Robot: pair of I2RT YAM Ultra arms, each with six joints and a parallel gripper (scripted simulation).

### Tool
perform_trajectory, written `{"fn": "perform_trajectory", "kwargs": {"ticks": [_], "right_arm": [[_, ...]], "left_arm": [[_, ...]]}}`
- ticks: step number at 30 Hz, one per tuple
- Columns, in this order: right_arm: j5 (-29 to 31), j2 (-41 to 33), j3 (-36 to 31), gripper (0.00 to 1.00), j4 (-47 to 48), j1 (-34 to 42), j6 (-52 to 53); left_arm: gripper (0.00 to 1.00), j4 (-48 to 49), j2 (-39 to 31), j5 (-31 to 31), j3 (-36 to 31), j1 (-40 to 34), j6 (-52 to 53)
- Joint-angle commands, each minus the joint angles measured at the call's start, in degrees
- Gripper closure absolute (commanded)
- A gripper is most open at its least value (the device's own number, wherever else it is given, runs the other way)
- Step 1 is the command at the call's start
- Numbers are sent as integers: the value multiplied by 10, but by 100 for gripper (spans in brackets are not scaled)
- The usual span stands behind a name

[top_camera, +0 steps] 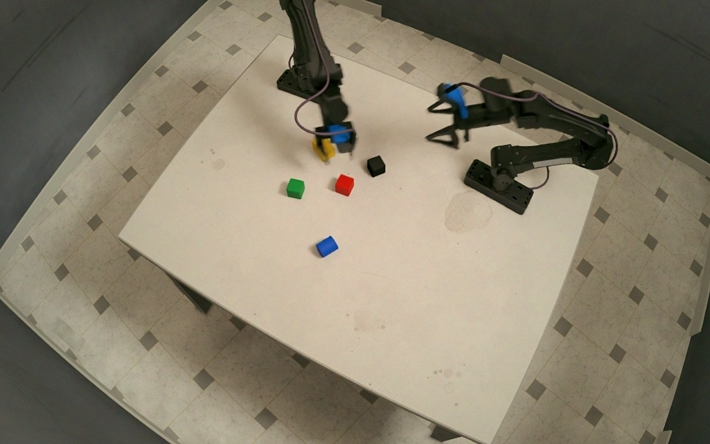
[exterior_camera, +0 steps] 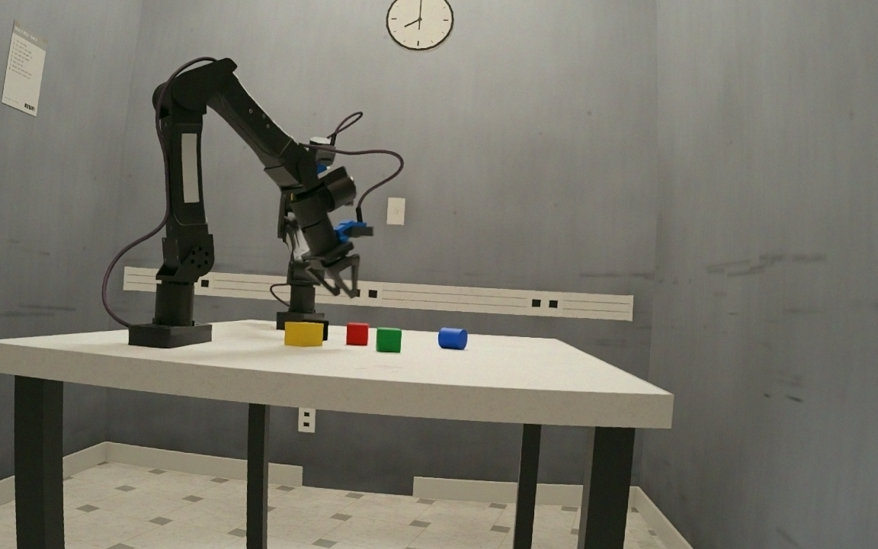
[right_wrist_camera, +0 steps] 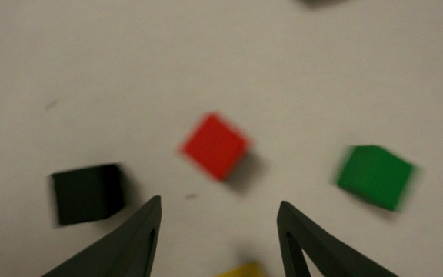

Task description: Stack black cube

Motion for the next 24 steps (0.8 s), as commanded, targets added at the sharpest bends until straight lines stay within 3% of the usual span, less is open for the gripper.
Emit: {"fn": "perform_trajectory", "kwargs": {"ticks": [1, 6, 10, 16, 24], "right_arm": [[28, 21, -25, 36, 45, 66, 25], [43, 40, -39, 36, 74, 142, 41], [47, 46, -45, 36, 81, 167, 45], [49, 50, -49, 36, 76, 187, 46], [43, 63, -56, 36, 103, 176, 35]], "left_arm": [[0, -167, -44, 18, 73, -8, 12], [0, -285, -69, 26, 154, -6, 21], [0, -323, -75, 15, 181, -21, 18], [0, -325, -81, -12, 196, -71, -6], [0, -327, -81, -18, 197, -83, -13]]}}
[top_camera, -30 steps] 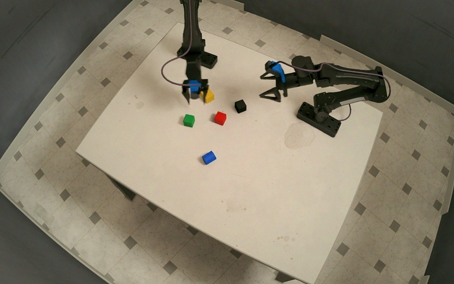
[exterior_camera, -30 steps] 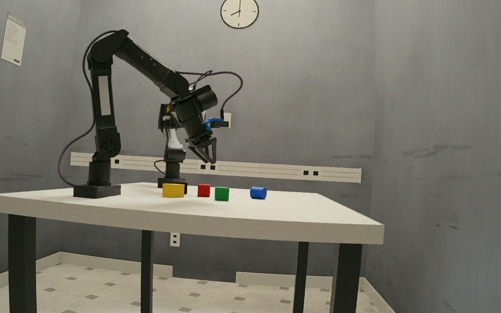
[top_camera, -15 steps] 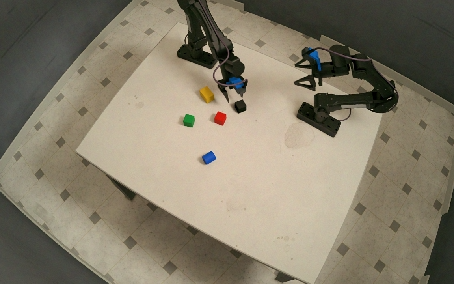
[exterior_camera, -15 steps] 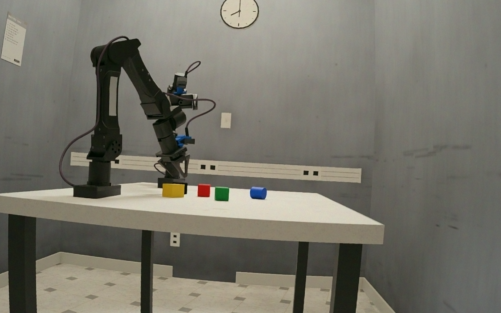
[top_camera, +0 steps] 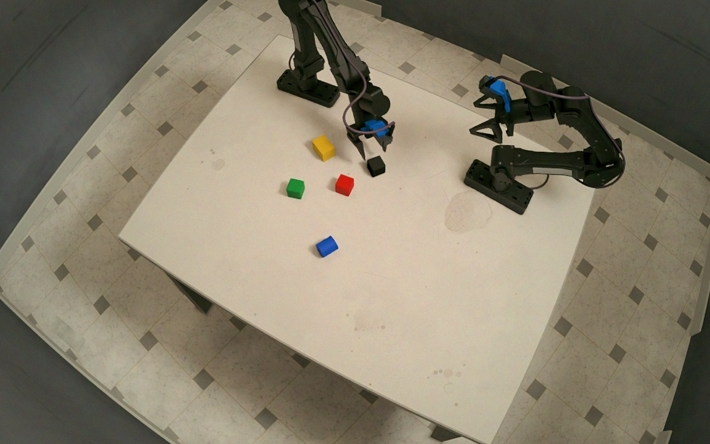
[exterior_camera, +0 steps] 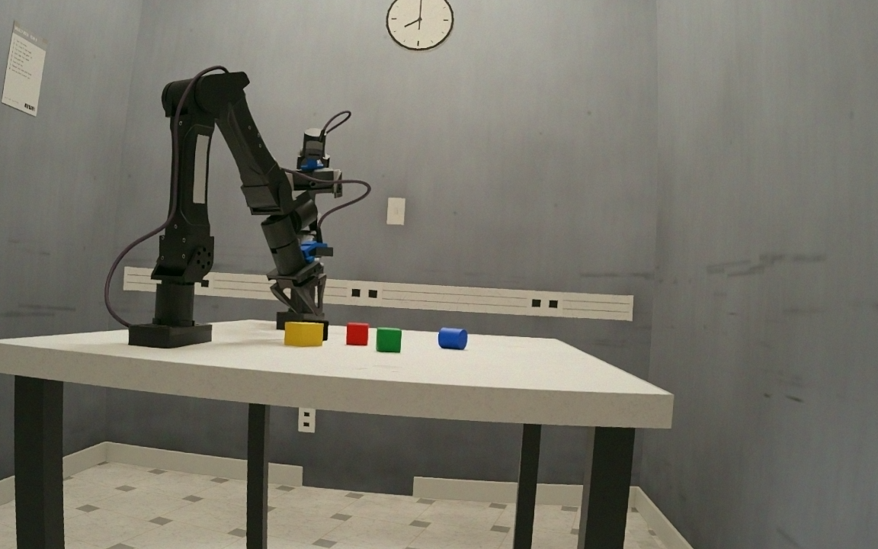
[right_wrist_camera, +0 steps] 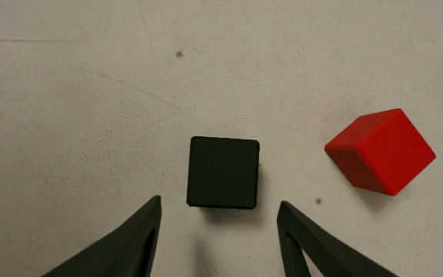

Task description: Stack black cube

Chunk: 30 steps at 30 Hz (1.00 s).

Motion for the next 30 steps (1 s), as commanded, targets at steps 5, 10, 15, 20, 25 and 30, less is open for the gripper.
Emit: {"fn": "perform_trajectory", "kwargs": {"ticks": [5, 10, 15, 20, 25, 30], "right_arm": [[2, 24, -15, 36, 33, -8, -7], [1, 42, -16, 36, 52, -10, -8], [-1, 60, -16, 36, 70, -12, -10], [-3, 72, -15, 36, 81, -13, -10], [-6, 90, -8, 36, 100, -15, -12], [-6, 102, -7, 36, 111, -15, -12]], "left_arm": [[0, -9, -8, -13, 19, -9, -9], [0, -9, -8, -13, 19, -10, -9], [0, -9, -8, -14, 19, -10, -9], [0, -9, -2, -10, 13, -7, -5], [0, -9, -2, -10, 13, -7, -5], [0, -9, -2, -10, 13, -8, -5]]}}
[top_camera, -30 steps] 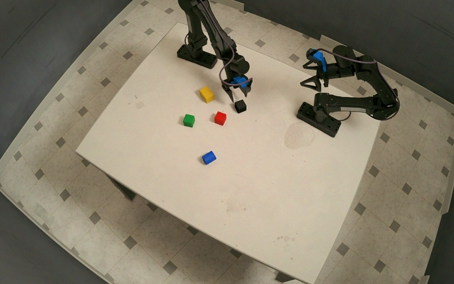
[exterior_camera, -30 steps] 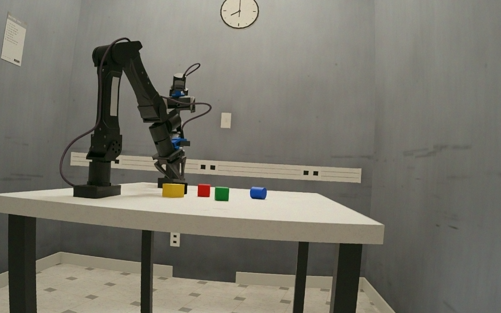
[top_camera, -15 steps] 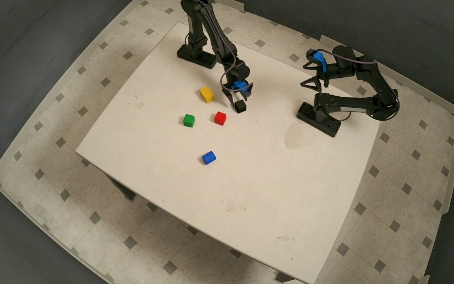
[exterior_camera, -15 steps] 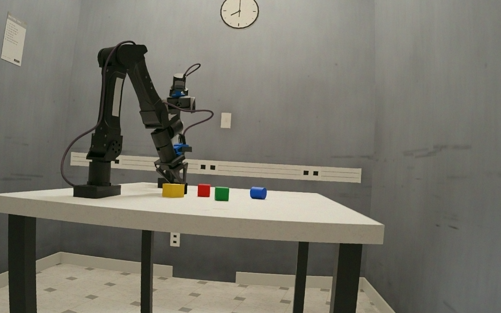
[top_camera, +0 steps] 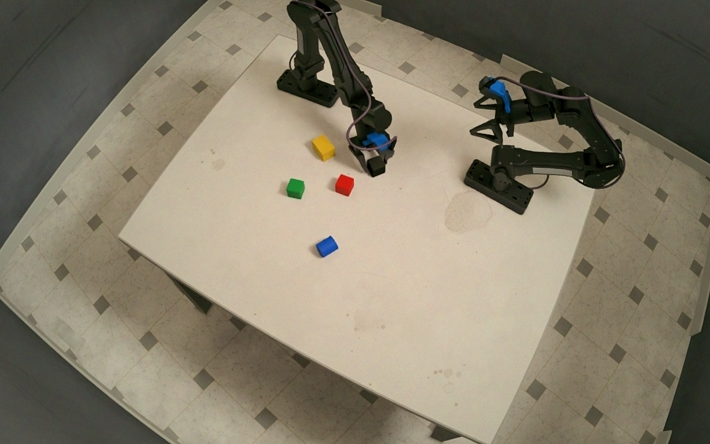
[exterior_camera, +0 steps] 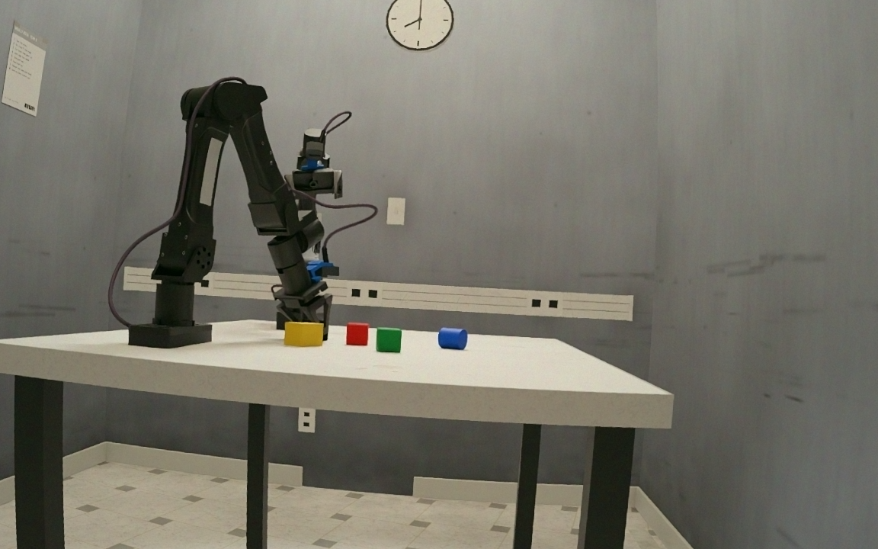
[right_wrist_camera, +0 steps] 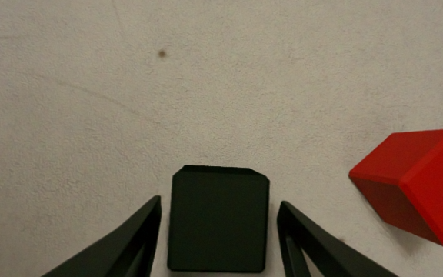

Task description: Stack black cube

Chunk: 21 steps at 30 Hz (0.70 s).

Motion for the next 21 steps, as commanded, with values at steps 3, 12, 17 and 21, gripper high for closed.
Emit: {"fn": "perform_trajectory", "kwargs": {"ticks": [3, 12, 17, 21], "right_arm": [[-4, 9, 0, 36, 16, -3, -3], [-4, 9, 0, 53, 11, -3, -3], [-1, 4, 0, 57, 9, -1, -1], [-1, 4, 0, 62, 9, -1, -1]], "left_arm": [[0, -6, -2, -3, 13, -3, -1], [0, -6, -2, -3, 13, -3, -1], [0, -6, -2, -3, 13, -3, -1], [0, -6, -2, -3, 13, -3, -1]]}}
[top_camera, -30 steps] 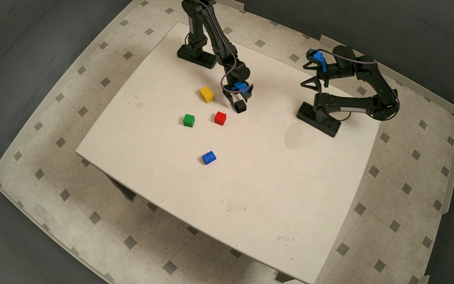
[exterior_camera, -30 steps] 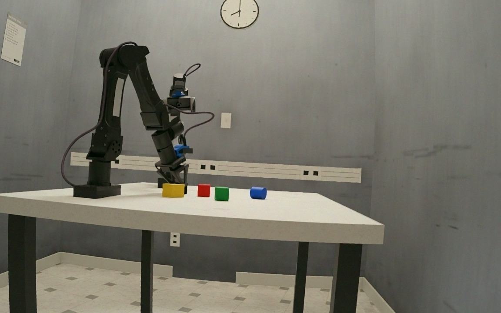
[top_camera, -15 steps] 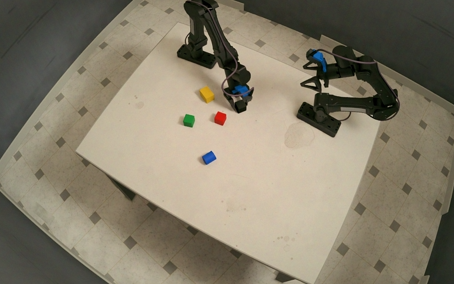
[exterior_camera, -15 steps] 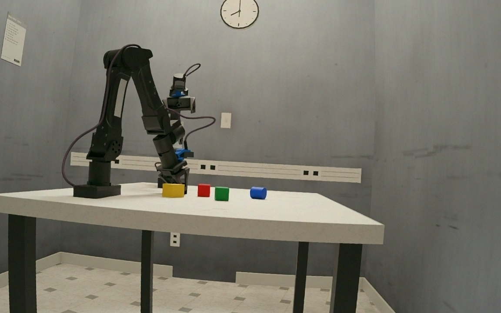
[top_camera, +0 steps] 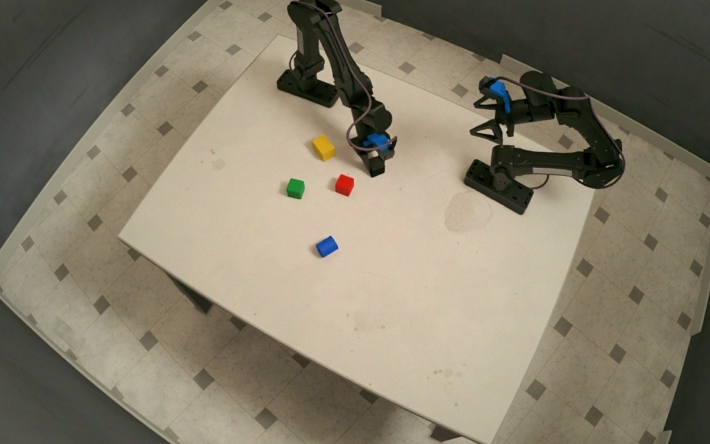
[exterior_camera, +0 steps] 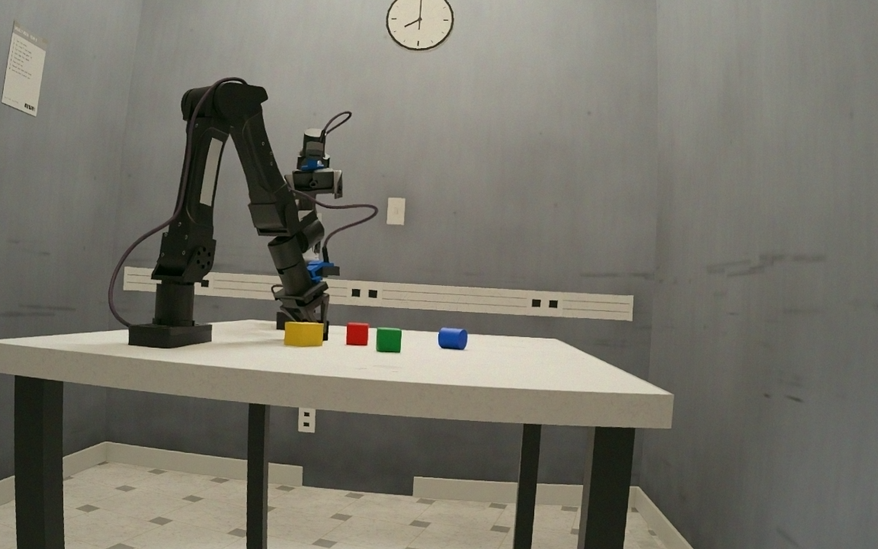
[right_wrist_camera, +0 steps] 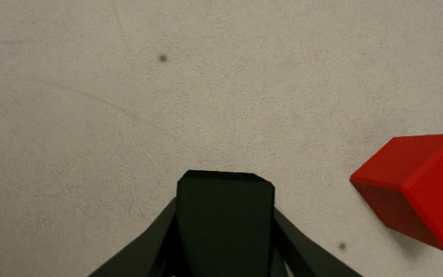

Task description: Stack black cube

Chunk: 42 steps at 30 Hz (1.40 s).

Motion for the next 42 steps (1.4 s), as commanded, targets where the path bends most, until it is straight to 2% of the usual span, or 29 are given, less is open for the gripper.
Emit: {"fn": "perform_trajectory", "kwargs": {"ticks": [1, 4, 7, 8, 11, 12, 16, 22, 27, 30, 33, 35, 36, 42], "right_arm": [[-1, 1, 0, 62, 2, -1, -1], [-1, 1, 0, 66, 2, -1, -1], [-1, 1, 0, 100, 2, -1, -1], [-1, 1, 0, 100, 2, -1, -1], [-1, -10, 10, 66, -15, -1, -1], [-1, -17, 14, 65, -26, -1, -1], [-1, -57, 42, 65, -89, -1, -1], [-1, -69, 57, 65, -144, -1, -1], [-1, -98, 88, 65, -245, -1, -2], [-21, -126, 140, 65, -298, -9, -37], [-53, -156, 167, 65, -322, -59, -107], [-53, -156, 167, 65, -322, -59, -107], [-78, -164, 181, 65, -337, -96, -141], [-153, -165, 190, 65, -354, -254, -271]], "left_arm": [[0, -6, -2, -3, 13, -3, -1], [0, -6, -2, -3, 13, -3, -1], [0, -6, -2, -3, 13, -3, -1], [0, -6, -2, -3, 13, -3, -1], [0, -6, -2, -3, 13, -3, -1], [0, -6, -2, -3, 13, -3, -1], [0, -6, -2, -3, 13, -3, -1], [0, -2, -8, -4, 19, -4, -1], [0, 98, 12, -4, -5, 7, -2], [0, 188, 32, -15, -37, 15, -4], [0, 286, 62, -32, -82, 27, -5], [0, 286, 62, -32, -82, 27, -5], [0, 341, 86, -29, -101, 47, -1], [0, 488, 151, -9, -168, 113, 7]]}}
